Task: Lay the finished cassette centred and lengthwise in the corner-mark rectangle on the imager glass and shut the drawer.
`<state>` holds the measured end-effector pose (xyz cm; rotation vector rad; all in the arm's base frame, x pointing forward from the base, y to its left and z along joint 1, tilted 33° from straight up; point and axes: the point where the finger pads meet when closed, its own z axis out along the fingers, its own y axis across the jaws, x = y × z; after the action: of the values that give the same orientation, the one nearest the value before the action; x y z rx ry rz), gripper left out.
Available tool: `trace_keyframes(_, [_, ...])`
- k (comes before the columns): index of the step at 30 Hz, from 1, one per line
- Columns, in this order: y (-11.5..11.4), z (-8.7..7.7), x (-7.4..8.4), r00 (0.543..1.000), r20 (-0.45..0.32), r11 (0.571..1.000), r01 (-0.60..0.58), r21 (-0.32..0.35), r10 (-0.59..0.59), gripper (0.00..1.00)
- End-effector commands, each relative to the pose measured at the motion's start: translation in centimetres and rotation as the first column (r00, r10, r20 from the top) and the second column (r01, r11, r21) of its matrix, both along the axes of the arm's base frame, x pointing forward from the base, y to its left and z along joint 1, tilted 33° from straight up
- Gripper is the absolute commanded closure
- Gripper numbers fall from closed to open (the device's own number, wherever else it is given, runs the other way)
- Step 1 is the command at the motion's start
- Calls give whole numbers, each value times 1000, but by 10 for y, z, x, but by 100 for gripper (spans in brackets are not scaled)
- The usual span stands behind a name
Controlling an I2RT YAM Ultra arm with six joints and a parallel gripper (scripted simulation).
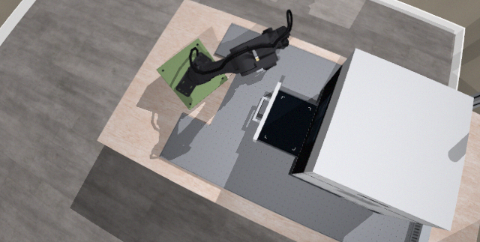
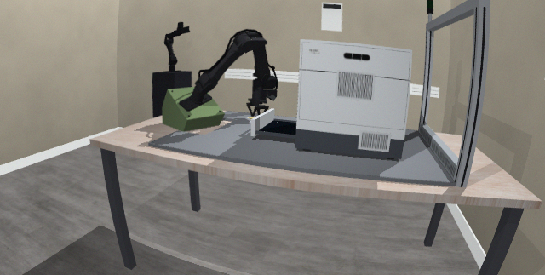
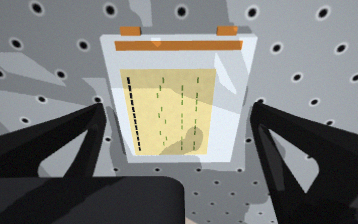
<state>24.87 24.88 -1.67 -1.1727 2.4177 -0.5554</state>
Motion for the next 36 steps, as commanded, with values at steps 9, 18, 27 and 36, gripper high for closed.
trace_keyframes(9, [-1,-9,-1,1000,-11,1000,-12,-7,12,0])
trace_keyframes(18, [-4,-11,-1,1000,-12,1000,-12,-9,12,0])
trace_keyframes(27, [2,-4,4,1000,5,1000,-7,9,7,0])
trace_keyframes(36, [2,-3,4,1000,5,1000,-7,9,7,100])
